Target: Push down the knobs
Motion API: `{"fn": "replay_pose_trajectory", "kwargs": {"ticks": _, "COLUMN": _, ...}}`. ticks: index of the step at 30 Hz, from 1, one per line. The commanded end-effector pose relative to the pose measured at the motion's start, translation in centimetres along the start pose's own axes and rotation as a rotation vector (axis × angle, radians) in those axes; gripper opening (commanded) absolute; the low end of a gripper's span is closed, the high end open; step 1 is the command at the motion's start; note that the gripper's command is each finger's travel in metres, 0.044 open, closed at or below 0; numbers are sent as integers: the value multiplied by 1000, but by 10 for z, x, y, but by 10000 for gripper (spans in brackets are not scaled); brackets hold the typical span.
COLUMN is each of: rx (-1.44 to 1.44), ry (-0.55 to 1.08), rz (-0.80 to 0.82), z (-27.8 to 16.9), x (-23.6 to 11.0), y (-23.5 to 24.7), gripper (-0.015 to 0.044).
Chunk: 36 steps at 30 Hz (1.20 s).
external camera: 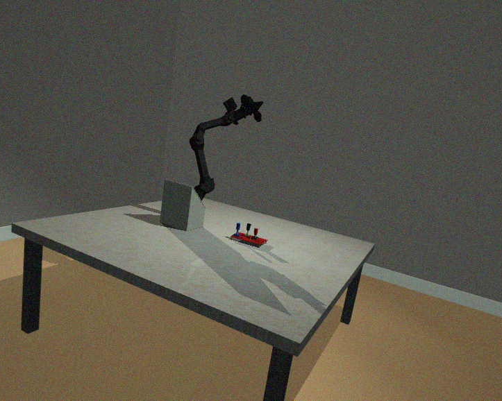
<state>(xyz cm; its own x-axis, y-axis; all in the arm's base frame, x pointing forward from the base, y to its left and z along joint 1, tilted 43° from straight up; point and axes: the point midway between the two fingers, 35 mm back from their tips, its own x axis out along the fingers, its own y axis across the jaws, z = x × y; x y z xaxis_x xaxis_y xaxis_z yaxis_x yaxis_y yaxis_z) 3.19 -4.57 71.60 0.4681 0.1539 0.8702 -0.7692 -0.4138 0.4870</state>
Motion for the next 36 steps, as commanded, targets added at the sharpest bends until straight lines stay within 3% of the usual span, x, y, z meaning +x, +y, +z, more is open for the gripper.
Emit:
{"fn": "replay_pose_trajectory", "kwargs": {"ticks": 1, "rx": -120, "ry": 52, "rz": -71, "z": -25, "x": 7, "y": -33, "gripper": 0}}
{"fn": "replay_pose_trajectory", "kwargs": {"ticks": 17, "rx": -528, "ry": 288, "rz": -321, "z": -91, "x": 19, "y": -166, "gripper": 0}}
{"fn": "replay_pose_trajectory", "kwargs": {"ticks": 27, "rx": -734, "ry": 456, "rz": -525, "z": -103, "x": 8, "y": -267, "gripper": 0}}
{"fn": "replay_pose_trajectory", "kwargs": {"ticks": 36, "rx": -823, "ry": 524, "rz": -625, "z": -94, "x": -2, "y": -316, "gripper": 0}}
